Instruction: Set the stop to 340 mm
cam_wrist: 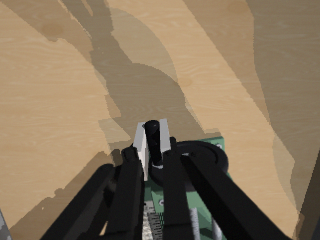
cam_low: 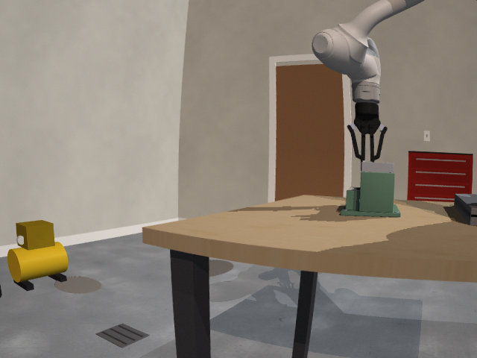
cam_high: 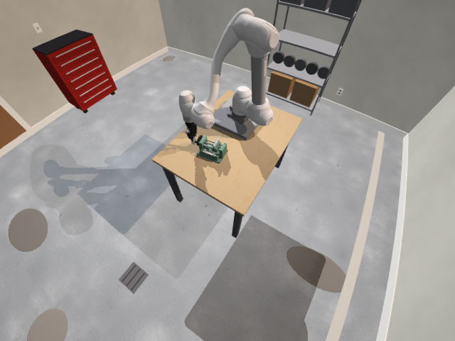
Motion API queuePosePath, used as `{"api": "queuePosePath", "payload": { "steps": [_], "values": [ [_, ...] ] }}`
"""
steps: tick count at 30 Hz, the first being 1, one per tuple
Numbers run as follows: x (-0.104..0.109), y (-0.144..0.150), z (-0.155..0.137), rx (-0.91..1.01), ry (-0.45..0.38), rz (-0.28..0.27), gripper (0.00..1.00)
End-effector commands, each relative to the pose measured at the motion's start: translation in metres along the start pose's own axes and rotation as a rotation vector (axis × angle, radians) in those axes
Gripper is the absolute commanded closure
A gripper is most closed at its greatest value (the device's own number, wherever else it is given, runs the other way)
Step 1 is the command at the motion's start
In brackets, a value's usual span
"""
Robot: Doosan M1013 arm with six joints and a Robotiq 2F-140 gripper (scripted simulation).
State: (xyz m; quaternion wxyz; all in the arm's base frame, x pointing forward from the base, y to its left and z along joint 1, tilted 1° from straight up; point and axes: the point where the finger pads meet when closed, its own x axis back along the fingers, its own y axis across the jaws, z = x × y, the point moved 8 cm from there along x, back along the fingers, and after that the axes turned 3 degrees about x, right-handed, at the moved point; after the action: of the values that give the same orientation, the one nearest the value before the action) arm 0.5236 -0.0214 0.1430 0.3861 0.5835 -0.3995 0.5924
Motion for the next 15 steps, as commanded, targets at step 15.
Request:
{"api": "queuePosePath", "payload": {
  "steps": [15],
  "values": [
    [0.017, 0.009, -0.002, -0.002, -0.002, -0.003, 0.96]
  ]
}}
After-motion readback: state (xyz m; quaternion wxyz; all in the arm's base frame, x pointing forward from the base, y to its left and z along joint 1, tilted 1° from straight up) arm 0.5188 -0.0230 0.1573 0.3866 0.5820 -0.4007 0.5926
